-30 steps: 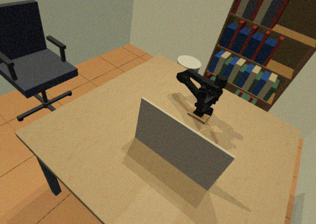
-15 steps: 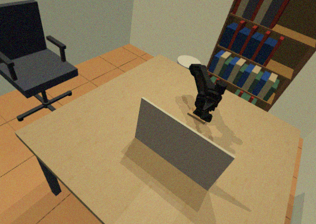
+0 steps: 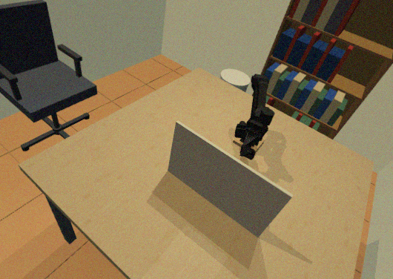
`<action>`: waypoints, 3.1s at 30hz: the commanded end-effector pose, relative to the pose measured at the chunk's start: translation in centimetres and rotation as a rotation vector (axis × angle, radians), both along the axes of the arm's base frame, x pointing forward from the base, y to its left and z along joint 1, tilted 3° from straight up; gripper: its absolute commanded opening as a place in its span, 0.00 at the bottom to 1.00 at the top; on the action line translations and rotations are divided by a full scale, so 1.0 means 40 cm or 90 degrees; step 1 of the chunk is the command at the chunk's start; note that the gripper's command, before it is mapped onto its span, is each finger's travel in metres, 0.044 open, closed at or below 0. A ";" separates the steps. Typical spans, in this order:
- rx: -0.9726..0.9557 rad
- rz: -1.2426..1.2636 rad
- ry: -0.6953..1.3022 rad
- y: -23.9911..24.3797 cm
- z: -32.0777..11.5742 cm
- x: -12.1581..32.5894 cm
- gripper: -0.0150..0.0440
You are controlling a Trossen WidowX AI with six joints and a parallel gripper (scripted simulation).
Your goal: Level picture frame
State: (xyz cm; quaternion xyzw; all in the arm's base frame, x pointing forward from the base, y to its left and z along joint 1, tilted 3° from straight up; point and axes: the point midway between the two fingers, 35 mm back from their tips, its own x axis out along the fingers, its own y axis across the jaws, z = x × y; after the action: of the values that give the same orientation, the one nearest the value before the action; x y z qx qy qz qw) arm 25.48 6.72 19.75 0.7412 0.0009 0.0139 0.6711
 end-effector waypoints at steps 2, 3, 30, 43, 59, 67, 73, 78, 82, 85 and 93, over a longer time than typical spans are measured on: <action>0.002 0.002 0.001 -0.004 -0.004 -0.004 0.69; 0.002 0.002 0.001 -0.004 -0.004 -0.004 0.69; 0.001 0.002 -0.004 0.001 0.002 0.196 0.69; 0.001 0.002 -0.005 0.002 0.005 0.228 0.69; 0.001 0.002 -0.006 0.003 0.006 0.293 0.69; 0.001 0.002 -0.006 0.003 0.006 0.295 0.69; 0.001 0.002 -0.006 0.003 0.006 0.295 0.69; 0.001 0.002 -0.006 0.003 0.006 0.295 0.69; 0.001 0.002 -0.006 0.003 0.006 0.295 0.69; 0.001 0.002 -0.006 0.003 0.006 0.295 0.69; 0.001 0.002 -0.006 0.003 0.006 0.295 0.69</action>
State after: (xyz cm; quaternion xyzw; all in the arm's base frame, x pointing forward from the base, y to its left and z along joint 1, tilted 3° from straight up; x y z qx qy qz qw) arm 37.27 6.77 19.96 0.7405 -0.0023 0.0164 0.6718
